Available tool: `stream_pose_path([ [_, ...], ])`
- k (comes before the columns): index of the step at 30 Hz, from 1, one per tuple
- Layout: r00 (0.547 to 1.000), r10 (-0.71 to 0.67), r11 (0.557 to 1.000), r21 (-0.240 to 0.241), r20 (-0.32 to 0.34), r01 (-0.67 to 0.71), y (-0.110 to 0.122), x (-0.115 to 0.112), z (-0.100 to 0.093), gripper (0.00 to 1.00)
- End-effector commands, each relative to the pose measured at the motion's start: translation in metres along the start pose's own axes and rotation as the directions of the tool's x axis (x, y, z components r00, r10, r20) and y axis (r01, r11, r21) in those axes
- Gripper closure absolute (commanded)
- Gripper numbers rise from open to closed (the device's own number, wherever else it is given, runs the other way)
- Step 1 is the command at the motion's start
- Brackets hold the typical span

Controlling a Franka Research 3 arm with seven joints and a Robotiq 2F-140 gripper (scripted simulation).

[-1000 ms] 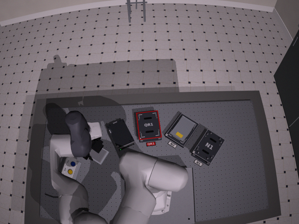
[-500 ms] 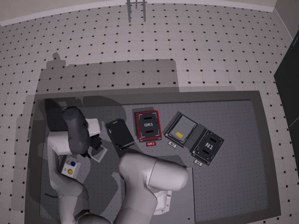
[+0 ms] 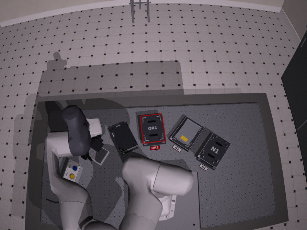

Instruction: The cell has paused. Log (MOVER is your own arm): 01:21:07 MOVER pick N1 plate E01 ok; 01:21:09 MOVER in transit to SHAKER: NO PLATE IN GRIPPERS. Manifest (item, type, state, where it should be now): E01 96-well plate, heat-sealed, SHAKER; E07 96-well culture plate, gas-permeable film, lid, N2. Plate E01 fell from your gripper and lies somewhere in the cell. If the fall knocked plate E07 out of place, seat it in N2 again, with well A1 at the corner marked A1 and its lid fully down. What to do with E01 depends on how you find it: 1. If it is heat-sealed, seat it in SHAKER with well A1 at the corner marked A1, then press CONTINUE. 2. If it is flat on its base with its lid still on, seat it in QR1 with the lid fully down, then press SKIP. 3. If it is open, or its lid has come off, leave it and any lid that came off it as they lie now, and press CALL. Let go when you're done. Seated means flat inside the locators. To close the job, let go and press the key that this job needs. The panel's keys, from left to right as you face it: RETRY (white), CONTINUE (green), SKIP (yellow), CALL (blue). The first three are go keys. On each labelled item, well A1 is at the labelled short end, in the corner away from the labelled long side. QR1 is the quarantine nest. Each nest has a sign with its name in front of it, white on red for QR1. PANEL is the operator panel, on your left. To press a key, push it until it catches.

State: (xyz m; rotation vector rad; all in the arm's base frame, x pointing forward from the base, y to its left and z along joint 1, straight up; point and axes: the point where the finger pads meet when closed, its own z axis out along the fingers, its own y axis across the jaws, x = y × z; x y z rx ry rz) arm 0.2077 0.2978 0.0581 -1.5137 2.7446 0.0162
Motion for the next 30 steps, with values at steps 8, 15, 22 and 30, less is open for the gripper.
stream_pose_path([
  [8, 1.0, 0.012, 1.0, 0.001, -0.013, -0.012, 0.001, 0.004, -0.011, 0.9],
  [15, 1.0, 0.012, 1.0, 0.001, -0.013, -0.011, 0.001, 0.003, -0.015, 0.9],
  [22, 1.0, 0.012, 1.0, 0.001, -0.013, -0.012, 0.001, 0.003, -0.016, 0.9],
  [30, 1.0, 0.012, 1.0, 0.001, -0.013, -0.012, 0.001, 0.003, -0.016, 0.9],
])
